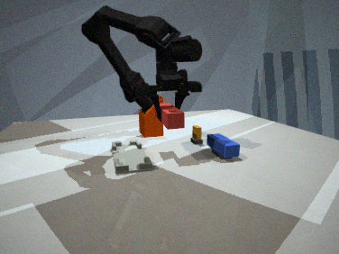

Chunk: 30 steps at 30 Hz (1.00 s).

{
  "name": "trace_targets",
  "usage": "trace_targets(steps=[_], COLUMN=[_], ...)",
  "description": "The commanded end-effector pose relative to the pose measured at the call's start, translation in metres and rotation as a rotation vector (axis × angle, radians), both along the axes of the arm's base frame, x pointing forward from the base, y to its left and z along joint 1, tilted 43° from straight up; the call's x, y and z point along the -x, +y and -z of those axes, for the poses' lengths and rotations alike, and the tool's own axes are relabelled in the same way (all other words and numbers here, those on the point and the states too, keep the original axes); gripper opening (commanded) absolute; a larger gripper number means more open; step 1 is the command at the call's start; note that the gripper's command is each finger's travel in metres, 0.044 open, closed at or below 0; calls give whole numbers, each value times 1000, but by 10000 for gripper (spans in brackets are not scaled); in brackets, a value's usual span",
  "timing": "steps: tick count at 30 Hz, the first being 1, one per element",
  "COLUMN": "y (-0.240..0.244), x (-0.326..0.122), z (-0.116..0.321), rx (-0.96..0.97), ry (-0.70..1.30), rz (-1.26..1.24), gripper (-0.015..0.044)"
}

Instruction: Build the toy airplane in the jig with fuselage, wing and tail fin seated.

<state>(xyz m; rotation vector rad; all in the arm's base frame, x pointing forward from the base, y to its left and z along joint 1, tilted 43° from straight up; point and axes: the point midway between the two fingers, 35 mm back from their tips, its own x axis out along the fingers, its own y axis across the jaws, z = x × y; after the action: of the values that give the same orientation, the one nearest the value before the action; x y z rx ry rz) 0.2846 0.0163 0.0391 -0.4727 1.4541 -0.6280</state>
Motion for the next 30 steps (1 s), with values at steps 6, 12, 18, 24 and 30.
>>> trace_targets(steps=[6, 12, 18, 24, 30], y=[-28, -46, -64, -82, -100], x=[-2, -1, 2, 6, 11], z=[-11, -17, -23, -28, -34], rx=[0, 5, 12, 23, 36], ry=[-2, 3, 8, 15, 22], rz=[-19, -26, -32, -36, -40], gripper=[0, 0, 0, 0, 0])
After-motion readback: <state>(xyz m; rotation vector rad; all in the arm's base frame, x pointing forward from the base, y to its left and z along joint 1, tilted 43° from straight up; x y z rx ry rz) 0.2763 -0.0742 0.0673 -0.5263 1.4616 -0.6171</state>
